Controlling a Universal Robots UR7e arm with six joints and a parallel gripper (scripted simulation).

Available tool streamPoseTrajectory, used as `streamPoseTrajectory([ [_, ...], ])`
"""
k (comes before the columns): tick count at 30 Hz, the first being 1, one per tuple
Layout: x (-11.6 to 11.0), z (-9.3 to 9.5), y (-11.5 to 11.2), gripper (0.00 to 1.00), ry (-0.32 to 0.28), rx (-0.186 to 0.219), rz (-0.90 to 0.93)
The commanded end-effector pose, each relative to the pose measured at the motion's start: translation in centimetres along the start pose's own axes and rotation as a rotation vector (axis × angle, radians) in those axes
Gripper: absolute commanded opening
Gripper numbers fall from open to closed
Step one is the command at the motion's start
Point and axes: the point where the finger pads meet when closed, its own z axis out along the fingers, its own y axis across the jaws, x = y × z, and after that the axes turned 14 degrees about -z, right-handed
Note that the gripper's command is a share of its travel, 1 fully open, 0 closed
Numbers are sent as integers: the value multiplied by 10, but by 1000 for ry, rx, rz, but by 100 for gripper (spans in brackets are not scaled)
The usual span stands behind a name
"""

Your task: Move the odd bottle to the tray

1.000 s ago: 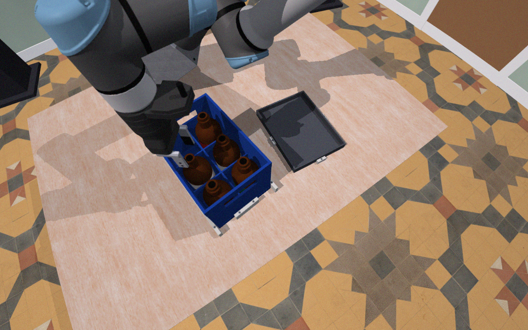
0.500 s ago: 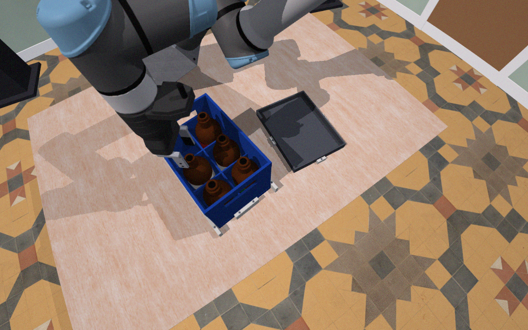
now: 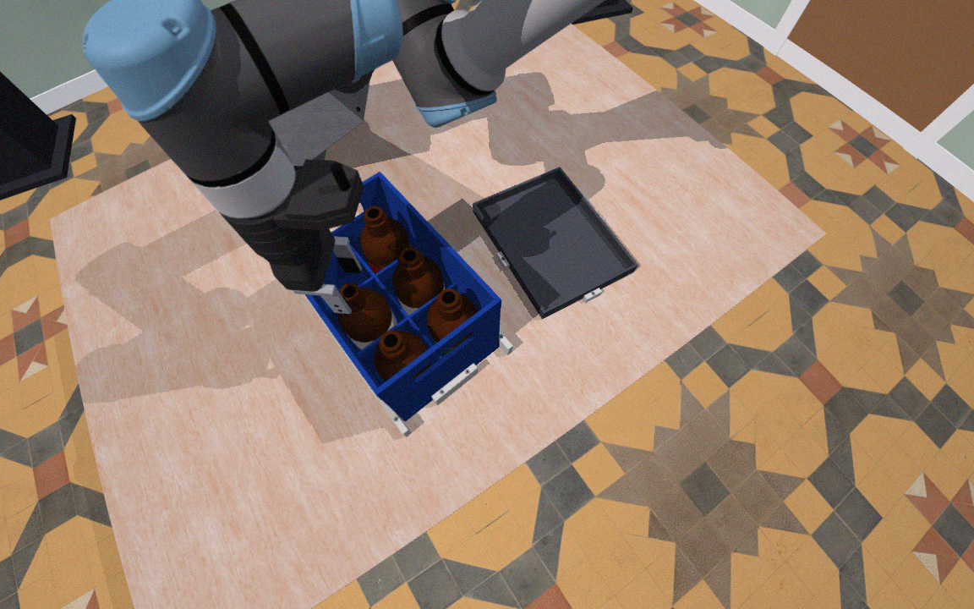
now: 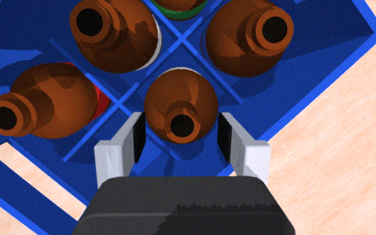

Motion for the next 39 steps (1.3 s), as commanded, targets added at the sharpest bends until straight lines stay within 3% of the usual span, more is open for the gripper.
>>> streamPoseTrajectory([
  [1,0,5,0,100,-1,-1,0],
  [21,0,22,0,100,-1,-1,0],
  [39,0,25,0,100,-1,-1,0],
])
